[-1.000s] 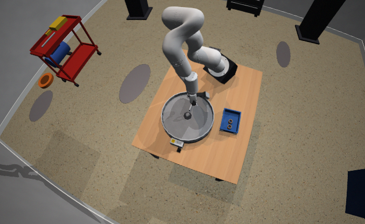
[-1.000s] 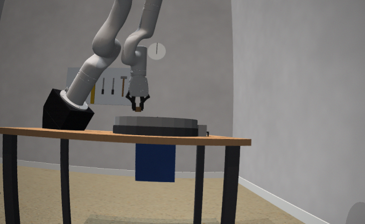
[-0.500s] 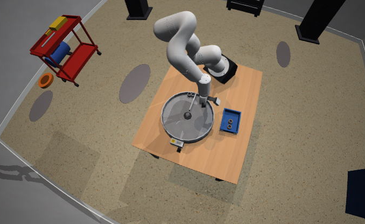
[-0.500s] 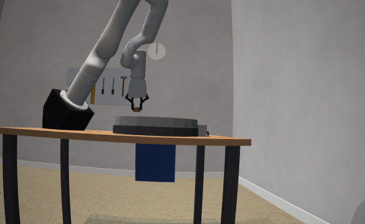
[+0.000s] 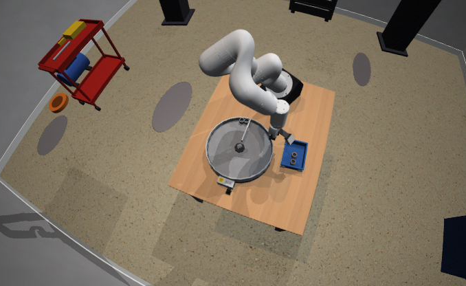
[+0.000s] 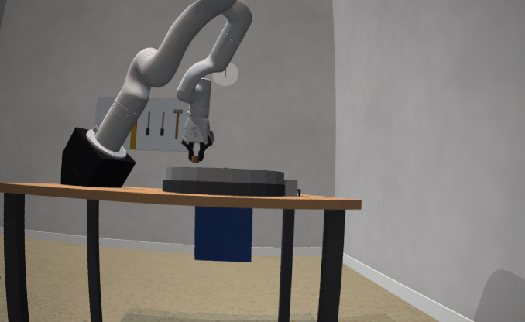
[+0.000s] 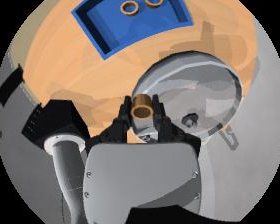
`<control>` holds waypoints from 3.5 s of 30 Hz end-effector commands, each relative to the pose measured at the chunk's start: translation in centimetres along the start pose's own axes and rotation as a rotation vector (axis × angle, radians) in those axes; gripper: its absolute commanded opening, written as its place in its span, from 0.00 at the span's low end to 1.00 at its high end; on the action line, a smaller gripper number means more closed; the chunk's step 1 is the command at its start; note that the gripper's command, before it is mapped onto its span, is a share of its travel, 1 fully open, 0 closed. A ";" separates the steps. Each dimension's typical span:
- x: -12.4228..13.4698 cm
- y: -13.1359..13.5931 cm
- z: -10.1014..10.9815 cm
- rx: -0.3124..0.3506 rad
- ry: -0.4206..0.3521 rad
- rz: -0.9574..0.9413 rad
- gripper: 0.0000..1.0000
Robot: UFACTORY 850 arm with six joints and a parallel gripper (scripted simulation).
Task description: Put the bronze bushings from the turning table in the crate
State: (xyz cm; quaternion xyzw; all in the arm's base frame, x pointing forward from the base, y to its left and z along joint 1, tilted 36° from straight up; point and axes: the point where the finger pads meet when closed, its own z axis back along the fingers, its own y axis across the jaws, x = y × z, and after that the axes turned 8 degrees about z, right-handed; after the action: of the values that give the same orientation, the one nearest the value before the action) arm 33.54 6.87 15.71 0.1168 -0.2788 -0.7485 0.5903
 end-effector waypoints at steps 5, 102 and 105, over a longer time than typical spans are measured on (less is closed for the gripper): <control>-4.2 -1.0 -0.2 0.021 -0.017 -0.204 0.00; -14.8 -3.9 -6.5 0.025 -0.014 -0.683 0.00; -14.8 -3.9 -6.7 0.025 -0.014 -0.683 0.00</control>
State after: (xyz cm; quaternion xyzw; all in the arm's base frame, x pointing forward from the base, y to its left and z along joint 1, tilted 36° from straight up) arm 37.50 19.66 6.07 0.2039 -0.2373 -0.9005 0.3021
